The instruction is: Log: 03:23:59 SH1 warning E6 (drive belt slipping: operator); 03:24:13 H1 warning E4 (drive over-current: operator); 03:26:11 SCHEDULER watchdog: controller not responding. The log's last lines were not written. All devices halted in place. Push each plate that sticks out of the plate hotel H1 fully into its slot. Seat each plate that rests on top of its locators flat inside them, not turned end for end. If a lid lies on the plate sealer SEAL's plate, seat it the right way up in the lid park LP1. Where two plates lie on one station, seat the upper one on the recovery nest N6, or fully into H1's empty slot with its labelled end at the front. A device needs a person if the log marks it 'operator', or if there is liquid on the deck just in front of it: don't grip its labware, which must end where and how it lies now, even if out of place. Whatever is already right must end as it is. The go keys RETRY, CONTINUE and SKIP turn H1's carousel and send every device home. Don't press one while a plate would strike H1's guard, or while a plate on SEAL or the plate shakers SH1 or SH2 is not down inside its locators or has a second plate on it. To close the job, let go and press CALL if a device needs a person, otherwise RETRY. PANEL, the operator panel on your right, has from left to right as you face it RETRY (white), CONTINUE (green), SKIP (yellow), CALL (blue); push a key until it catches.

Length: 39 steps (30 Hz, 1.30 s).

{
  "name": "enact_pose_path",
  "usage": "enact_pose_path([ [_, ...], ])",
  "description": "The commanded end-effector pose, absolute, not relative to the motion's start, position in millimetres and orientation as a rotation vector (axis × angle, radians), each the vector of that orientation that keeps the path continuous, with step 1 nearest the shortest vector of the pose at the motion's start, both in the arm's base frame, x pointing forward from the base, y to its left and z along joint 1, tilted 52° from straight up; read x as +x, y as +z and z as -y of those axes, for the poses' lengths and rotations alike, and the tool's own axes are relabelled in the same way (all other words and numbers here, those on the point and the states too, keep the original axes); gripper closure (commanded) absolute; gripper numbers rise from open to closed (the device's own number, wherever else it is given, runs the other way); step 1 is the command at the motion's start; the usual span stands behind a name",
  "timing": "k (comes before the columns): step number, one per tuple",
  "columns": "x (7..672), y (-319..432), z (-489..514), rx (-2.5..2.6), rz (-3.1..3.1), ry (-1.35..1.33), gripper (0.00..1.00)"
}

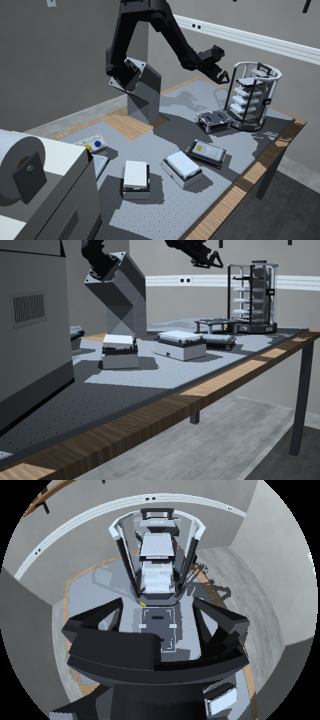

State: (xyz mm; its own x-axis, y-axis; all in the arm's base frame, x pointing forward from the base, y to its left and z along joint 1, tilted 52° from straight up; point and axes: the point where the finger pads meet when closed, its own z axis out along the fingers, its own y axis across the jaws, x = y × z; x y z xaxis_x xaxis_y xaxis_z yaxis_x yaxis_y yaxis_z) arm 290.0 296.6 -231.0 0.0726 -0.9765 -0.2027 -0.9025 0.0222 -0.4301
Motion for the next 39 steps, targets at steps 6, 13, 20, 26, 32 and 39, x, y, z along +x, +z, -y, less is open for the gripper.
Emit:
enact_pose_path([
  [6, 299.4, -248.7, -275.7, -1.905, -1.858, -0.226, 0.0],
  [13, 305.7, -256.4, -268.6, -1.9, -1.853, -0.226, 0.0],
  [20, 307.8, -259.0, -268.1, -1.901, -1.843, -0.221, 0.0],
  [26, 307.8, -259.0, -268.1, -1.901, -1.843, -0.221, 0.0],
  [32, 307.8, -259.0, -268.1, -1.901, -1.843, -0.221, 0.0],
  [39, 307.8, -259.0, -268.1, -1.901, -1.843, -0.221, 0.0],
])
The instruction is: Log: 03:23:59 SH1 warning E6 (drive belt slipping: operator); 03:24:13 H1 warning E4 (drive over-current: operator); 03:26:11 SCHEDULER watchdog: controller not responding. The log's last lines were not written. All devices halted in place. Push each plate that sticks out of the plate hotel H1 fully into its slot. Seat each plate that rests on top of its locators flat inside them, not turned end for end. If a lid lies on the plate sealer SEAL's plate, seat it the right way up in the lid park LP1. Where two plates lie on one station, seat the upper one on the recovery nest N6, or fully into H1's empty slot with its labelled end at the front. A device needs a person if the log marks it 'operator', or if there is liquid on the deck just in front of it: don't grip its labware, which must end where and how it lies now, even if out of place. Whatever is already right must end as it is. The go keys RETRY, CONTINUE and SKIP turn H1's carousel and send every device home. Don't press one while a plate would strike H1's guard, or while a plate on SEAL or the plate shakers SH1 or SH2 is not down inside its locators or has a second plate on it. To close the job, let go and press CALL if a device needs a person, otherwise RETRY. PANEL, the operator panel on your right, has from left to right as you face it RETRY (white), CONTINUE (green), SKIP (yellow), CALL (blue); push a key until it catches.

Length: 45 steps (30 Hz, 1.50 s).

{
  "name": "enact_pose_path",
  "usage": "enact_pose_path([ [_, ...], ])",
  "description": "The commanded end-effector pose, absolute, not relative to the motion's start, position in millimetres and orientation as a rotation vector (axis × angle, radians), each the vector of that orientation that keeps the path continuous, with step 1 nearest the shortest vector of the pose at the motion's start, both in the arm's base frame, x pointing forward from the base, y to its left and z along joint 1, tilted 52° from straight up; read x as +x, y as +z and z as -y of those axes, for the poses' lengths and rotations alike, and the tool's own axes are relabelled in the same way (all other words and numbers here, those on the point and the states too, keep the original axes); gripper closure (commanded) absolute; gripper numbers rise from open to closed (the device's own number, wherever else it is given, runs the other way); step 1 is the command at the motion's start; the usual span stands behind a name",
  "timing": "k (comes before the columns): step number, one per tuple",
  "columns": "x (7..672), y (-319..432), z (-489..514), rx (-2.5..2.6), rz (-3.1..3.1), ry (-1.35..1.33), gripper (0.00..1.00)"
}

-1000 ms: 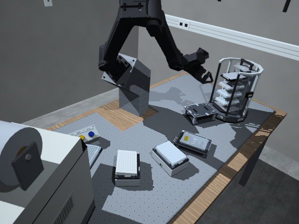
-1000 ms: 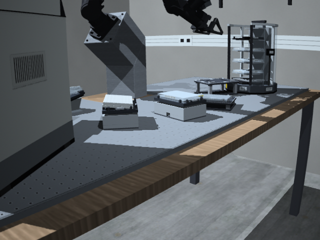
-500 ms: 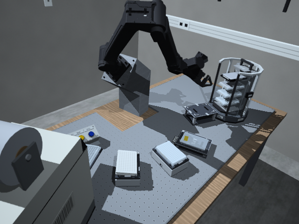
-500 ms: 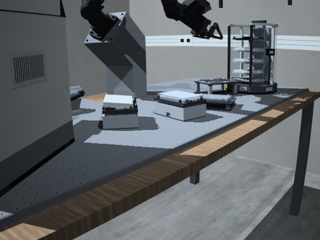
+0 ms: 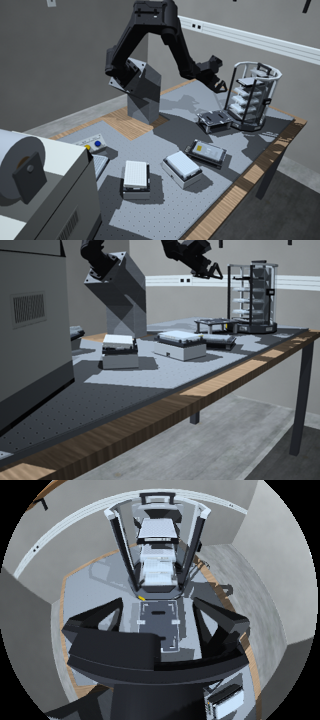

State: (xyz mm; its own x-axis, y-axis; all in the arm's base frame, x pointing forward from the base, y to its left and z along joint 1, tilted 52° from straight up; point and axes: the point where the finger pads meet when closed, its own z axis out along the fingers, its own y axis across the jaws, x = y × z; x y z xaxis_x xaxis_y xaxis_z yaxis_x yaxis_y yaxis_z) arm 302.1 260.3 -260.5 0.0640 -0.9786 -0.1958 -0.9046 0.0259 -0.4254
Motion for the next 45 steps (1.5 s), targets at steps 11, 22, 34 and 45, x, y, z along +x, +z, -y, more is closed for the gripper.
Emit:
enact_pose_path([
  [11, 307.8, -259.0, -268.1, -1.901, -1.843, -0.221, 0.0],
  [22, 307.8, -259.0, -268.1, -1.901, -1.843, -0.221, 0.0],
  [34, 303.6, -256.6, -277.8, -1.918, -1.806, -0.216, 0.0],
  [45, 296.2, -237.9, -294.6, -1.906, -1.836, -0.214, 0.0],
])
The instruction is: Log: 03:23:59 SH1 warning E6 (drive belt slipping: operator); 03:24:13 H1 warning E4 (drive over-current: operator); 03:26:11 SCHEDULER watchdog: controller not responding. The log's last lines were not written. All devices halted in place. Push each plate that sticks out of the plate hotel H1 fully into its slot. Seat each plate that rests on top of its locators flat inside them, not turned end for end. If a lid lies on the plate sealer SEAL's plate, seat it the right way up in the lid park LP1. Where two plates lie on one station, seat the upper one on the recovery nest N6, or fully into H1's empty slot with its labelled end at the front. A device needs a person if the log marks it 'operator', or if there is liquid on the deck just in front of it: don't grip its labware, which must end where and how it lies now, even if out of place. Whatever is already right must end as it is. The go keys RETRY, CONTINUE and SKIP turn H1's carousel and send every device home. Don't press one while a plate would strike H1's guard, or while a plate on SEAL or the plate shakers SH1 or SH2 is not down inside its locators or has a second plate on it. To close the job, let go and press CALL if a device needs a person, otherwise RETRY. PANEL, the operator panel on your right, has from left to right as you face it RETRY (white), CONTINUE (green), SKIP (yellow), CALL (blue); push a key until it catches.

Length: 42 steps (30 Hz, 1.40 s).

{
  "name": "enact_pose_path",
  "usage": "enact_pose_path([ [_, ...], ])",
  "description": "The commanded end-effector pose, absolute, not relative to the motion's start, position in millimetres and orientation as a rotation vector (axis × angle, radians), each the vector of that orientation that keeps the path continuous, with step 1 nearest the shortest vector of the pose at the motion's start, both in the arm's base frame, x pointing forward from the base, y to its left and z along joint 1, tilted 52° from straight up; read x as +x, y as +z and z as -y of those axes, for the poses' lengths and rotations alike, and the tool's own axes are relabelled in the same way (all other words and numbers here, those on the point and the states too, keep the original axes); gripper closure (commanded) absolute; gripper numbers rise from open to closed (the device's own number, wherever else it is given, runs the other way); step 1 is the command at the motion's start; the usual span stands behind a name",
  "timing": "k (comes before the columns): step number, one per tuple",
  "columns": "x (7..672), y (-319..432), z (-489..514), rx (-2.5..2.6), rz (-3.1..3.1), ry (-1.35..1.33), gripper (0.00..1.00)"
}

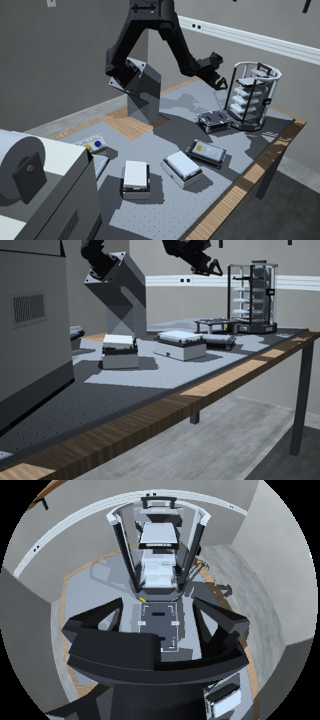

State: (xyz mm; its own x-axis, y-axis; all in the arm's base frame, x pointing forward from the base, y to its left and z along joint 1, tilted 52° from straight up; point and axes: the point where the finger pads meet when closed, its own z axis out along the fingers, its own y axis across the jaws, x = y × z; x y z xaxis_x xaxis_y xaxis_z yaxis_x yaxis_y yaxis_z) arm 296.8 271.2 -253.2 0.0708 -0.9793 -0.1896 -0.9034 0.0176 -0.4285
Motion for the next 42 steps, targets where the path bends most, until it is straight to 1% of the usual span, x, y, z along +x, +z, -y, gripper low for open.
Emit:
enact_pose_path([
  [1, 295.9, -236.1, -297.2, -1.905, -1.835, -0.213, 0.0],
  [13, 297.3, -219.2, -325.1, -1.886, -1.822, -0.207, 0.0],
  [27, 326.2, -182.6, -312.3, -1.588, -2.188, -0.615, 0.0],
  [29, 326.2, -182.6, -312.3, -1.588, -2.188, -0.615, 0.0],
  [30, 323.8, -190.2, -304.9, -1.582, -2.222, -0.66, 0.0],
  [36, 334.2, -178.6, -296.1, -1.426, -2.356, -0.848, 0.0],
  [42, 356.7, -164.2, -274.6, -1.202, -2.505, -1.041, 0.0],
])
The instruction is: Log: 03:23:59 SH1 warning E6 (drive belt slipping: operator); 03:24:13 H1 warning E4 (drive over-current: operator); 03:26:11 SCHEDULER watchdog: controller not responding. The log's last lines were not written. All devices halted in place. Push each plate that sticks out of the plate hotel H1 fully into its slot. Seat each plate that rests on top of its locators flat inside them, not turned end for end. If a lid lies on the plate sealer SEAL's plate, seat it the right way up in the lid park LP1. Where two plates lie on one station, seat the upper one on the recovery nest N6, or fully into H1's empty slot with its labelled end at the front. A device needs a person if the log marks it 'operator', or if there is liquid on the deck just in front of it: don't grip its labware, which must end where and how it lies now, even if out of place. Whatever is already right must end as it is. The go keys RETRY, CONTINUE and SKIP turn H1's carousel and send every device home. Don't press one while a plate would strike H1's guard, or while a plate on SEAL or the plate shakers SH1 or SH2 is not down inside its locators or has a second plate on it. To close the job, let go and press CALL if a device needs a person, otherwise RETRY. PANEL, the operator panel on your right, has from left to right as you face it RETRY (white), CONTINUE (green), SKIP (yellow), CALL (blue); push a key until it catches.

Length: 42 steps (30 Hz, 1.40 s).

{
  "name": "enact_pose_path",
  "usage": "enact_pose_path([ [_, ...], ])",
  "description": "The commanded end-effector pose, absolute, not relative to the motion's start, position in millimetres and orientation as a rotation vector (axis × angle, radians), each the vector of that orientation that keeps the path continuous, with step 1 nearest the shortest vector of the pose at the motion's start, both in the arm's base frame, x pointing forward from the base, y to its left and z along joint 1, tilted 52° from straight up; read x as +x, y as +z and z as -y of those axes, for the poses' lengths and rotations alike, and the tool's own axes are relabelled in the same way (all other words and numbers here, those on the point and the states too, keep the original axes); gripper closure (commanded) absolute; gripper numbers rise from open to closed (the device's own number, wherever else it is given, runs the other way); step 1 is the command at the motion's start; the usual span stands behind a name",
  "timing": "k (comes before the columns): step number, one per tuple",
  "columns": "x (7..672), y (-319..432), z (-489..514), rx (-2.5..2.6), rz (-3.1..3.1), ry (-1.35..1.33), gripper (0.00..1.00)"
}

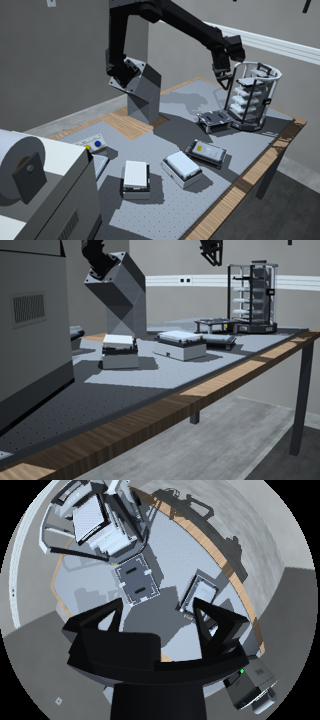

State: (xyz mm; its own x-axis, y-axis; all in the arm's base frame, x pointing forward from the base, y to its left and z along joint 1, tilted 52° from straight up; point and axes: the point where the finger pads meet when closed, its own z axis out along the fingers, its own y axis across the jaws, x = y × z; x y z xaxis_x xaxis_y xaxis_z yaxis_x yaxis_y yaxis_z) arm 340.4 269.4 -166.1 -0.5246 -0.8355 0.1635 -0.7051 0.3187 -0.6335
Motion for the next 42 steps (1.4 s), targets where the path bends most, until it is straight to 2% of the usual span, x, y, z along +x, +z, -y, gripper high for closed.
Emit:
enact_pose_path([
  [1, 358.6, -161.8, -273.2, -1.17, -2.522, -1.072, 0.0],
  [13, 376.5, -138.7, -257.9, -0.844, -2.661, -1.35, 0.0],
  [22, 387.4, -106.1, -268.3, -0.862, -2.624, -1.309, 0.0],
  [30, 398.0, -94.1, -232.6, -0.876, -2.656, -1.36, 0.0],
  [38, 400.9, -80.1, -218.8, -0.562, -2.656, -1.311, 0.0],
  [39, 406.5, -71.1, -248.5, -0.539, -2.619, -1.244, 0.0],
  [42, 404.9, -70.2, -211.8, -0.374, -2.641, -1.269, 0.0],
])
